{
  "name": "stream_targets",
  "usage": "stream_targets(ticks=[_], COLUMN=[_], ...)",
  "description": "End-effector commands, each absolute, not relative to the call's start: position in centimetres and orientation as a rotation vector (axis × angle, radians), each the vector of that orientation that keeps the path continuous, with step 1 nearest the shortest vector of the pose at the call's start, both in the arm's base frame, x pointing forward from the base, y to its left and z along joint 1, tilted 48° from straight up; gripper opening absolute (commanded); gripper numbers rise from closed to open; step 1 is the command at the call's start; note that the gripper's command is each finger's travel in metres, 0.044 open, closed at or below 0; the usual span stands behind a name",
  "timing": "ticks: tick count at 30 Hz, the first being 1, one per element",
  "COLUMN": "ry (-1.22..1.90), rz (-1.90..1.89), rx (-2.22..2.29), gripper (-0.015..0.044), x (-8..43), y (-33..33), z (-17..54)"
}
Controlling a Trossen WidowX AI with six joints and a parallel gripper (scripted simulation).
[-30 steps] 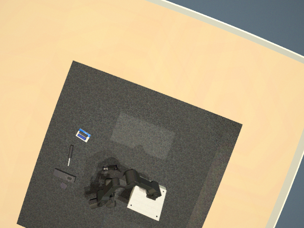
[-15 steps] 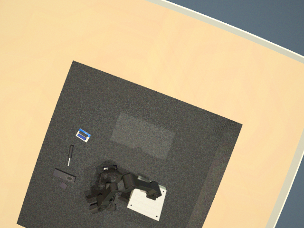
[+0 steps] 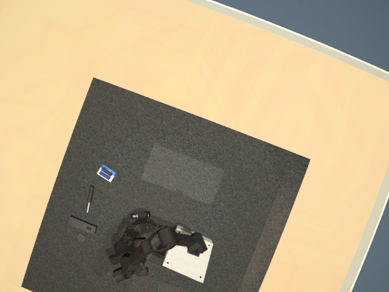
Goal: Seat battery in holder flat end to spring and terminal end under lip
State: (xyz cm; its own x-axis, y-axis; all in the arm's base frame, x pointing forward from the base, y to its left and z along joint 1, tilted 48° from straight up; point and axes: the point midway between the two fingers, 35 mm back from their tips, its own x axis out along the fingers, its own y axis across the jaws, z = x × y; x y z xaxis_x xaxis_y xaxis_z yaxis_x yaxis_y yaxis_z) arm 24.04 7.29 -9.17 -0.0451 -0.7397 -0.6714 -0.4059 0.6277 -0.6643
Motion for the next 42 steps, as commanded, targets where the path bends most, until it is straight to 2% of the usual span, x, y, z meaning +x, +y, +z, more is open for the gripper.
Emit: stream_targets(ticks=[1, 14, 22, 23, 32, 42], ry=[1.656, 1.651, 1.404, 1.357, 0.886, 0.876], rz=[-0.349, -0.345, -0.817, -0.883, -1.35, -1.358], rx=[-0.936, -0.946, -0.456, -0.379, 0.26, 0.272], gripper=[0.0, 0.0, 0.021, 0.0221, 0.0221, 0.0221], x=[24.3, 24.2, 24.0, 23.9, 23.2, 23.2], y=[9.9, 10.3, 8.9, 8.6, 6.6, 6.6], z=[-6.8, -6.5, -8.9, -9.3, -12.1, -12.1])
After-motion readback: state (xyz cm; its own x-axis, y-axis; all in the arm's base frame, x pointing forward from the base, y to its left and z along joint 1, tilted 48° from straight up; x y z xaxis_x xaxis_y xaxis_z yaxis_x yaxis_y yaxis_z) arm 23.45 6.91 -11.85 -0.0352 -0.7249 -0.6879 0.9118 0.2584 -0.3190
